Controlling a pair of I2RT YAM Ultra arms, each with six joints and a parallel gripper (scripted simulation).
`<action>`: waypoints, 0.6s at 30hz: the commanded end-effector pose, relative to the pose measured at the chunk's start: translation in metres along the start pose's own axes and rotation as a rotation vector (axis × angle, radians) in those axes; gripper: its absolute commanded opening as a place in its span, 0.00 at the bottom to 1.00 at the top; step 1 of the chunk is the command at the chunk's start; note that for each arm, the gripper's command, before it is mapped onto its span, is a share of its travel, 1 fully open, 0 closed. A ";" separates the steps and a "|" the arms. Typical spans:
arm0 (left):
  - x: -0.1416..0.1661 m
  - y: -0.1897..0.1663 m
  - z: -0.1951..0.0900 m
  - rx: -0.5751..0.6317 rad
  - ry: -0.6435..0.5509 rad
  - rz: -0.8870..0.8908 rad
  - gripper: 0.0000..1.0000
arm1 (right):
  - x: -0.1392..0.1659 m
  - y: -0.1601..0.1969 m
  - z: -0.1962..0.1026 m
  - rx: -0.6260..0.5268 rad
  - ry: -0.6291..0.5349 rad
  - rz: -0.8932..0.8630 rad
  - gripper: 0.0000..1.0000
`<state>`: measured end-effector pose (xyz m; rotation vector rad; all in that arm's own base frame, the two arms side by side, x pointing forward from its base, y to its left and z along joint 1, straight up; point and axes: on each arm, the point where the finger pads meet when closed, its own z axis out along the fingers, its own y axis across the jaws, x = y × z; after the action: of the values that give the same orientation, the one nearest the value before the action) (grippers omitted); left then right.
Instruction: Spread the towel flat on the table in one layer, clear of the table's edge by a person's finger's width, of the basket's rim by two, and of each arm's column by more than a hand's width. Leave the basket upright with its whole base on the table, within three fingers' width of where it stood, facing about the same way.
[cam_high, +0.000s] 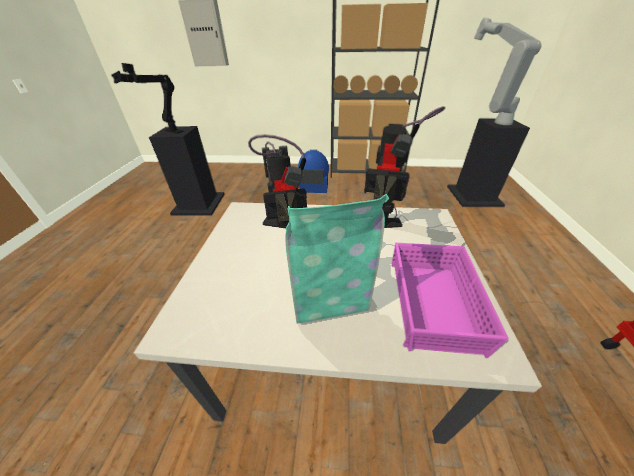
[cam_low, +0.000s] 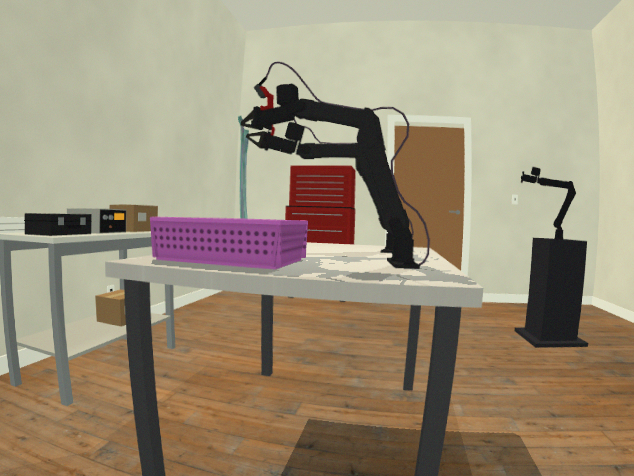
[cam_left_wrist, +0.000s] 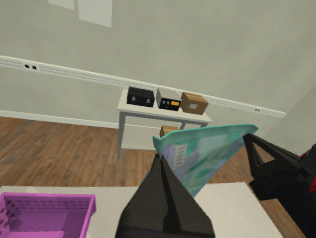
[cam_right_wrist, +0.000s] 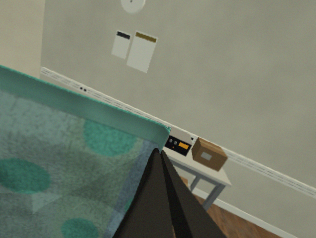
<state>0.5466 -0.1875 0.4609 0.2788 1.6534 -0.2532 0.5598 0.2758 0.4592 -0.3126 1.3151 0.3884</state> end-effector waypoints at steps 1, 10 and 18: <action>-0.035 0.012 0.000 -0.031 -0.186 0.001 0.00 | -0.041 0.002 0.018 0.008 -0.242 0.009 0.00; -0.053 0.011 0.002 -0.030 -0.286 0.002 0.00 | -0.045 0.000 0.024 0.011 -0.296 0.008 0.00; -0.052 0.013 0.002 -0.030 -0.289 0.002 0.00 | -0.040 0.000 0.025 0.011 -0.275 0.008 0.00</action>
<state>0.5621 -0.1851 0.4863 0.2316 1.4381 -0.2616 0.5780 0.2852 0.4875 -0.2551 1.0706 0.4116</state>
